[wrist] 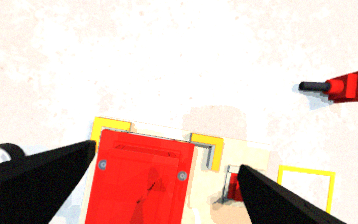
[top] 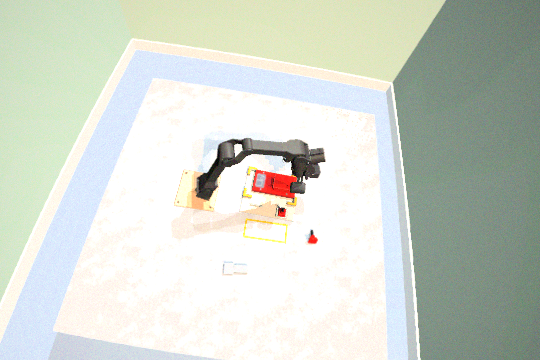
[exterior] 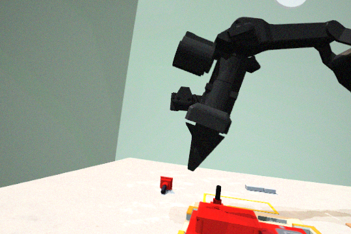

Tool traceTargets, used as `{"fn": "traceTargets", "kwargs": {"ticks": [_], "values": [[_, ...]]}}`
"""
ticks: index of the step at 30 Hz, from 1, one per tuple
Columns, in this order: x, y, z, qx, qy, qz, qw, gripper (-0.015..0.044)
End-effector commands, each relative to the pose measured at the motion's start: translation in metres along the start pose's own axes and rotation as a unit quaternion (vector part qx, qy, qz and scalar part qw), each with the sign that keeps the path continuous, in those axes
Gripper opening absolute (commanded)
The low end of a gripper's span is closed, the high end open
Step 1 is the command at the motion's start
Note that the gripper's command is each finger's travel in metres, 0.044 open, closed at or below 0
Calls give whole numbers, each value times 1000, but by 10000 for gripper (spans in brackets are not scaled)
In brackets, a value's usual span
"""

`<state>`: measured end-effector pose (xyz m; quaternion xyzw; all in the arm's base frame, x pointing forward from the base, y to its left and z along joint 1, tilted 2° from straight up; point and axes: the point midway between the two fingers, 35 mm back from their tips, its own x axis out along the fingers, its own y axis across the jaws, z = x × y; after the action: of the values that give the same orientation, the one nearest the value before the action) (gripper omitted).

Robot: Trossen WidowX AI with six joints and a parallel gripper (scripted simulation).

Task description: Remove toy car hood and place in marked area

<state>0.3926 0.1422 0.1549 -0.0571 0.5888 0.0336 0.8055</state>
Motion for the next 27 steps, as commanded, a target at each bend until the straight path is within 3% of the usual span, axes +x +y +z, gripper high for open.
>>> {"fn": "traceTargets", "kwargs": {"ticks": [1, 5, 27], "values": [[-1, 15, -36, 1, 82, 13, 997, 440], [-5, 22, -59, 2, 134, 15, 991, 440], [4, 20, -60, 2, 134, 15, 991, 440]]}}
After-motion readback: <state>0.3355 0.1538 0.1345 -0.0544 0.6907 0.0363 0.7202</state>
